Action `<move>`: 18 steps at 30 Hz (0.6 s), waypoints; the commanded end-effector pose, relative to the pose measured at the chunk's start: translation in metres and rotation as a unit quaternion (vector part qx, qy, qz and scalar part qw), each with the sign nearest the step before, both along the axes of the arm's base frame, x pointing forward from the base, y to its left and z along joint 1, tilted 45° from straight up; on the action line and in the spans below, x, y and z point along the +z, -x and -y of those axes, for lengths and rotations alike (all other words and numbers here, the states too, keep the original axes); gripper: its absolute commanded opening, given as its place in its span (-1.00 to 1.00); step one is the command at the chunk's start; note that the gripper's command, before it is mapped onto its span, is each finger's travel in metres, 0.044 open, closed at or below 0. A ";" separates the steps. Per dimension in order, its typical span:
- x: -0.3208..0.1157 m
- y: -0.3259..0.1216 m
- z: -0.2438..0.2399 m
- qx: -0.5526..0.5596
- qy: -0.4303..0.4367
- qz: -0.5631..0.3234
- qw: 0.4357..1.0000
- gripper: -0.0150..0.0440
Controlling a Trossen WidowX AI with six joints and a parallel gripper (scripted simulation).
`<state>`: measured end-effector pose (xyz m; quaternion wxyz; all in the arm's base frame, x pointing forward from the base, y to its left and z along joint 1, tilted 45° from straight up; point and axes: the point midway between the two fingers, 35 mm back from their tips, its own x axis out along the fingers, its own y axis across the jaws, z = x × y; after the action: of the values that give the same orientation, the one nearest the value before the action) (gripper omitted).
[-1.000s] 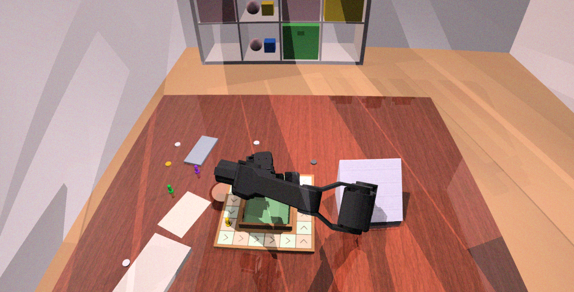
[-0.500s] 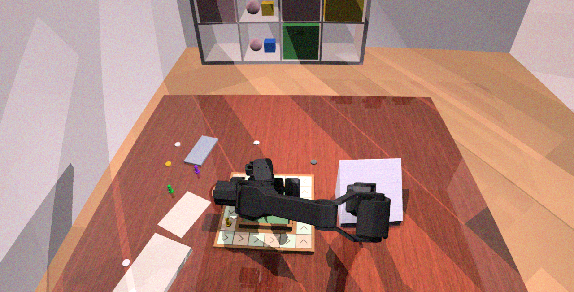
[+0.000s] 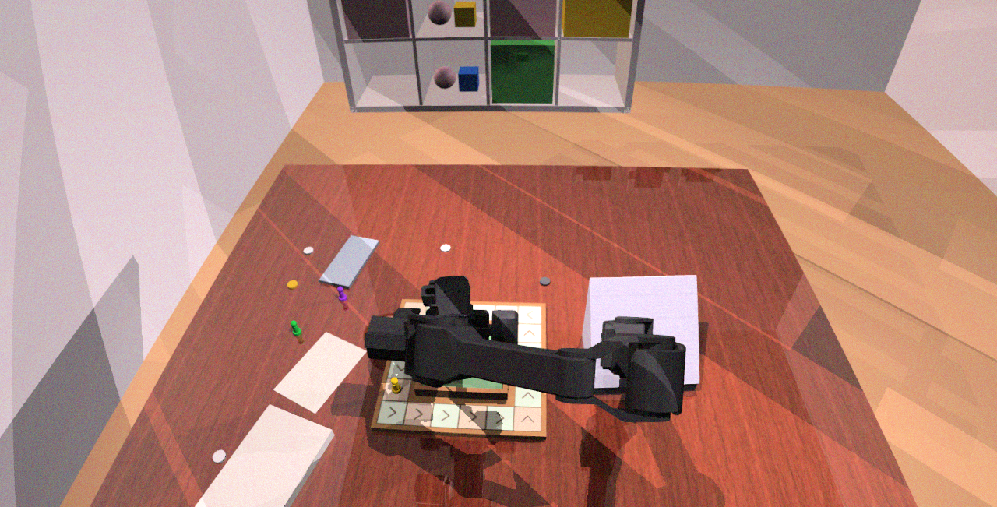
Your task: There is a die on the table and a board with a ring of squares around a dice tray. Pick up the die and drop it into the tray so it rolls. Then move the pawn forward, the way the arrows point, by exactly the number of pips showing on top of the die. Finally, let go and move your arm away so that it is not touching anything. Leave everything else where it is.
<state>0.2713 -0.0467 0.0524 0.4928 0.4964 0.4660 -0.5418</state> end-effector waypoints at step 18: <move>0.029 0.002 0.028 -0.002 0.003 0.000 1.000 0.67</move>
<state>0.2680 -0.0596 0.0631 0.4881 0.4919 0.4714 -0.5455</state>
